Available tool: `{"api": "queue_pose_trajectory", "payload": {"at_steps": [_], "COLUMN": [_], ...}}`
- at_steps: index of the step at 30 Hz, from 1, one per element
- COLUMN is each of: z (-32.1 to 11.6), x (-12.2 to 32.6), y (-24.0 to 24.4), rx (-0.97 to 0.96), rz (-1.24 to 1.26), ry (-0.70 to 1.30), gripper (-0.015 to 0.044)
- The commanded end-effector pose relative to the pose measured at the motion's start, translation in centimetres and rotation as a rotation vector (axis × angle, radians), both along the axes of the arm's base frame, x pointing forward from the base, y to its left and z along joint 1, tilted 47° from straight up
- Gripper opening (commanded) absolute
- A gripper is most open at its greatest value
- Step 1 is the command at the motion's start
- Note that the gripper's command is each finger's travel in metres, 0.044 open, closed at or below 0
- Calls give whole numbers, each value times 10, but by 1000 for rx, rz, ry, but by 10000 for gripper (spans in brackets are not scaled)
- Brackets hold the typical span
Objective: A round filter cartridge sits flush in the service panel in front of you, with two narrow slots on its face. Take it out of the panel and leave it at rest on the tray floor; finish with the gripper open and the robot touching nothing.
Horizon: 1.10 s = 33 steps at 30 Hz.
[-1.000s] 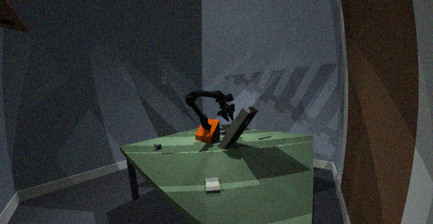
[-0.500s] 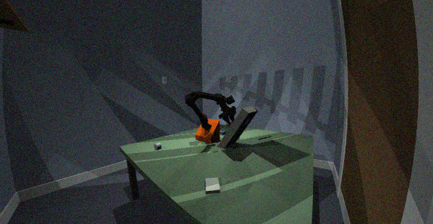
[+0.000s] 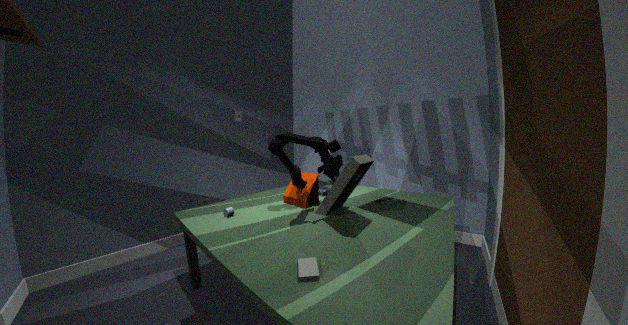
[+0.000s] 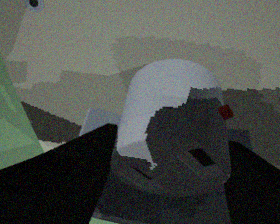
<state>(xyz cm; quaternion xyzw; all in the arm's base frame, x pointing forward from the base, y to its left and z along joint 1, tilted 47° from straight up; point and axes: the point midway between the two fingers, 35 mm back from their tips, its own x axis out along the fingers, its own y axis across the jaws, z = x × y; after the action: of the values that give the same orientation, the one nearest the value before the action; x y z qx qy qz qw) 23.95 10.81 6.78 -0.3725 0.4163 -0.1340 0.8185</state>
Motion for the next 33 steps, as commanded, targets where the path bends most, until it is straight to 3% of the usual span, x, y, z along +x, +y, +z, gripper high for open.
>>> {"api": "queue_pose_trajectory", "payload": {"at_steps": [1,8,15,33], "z": [0,5,16,68], "x": [0,4,9,-41], "y": [0,6,19,69], "rx": [4,3,2,1], "rz": [-2,-1,1,0], "ry": [0,0,1,4], "gripper": [186,2,0,0]}}
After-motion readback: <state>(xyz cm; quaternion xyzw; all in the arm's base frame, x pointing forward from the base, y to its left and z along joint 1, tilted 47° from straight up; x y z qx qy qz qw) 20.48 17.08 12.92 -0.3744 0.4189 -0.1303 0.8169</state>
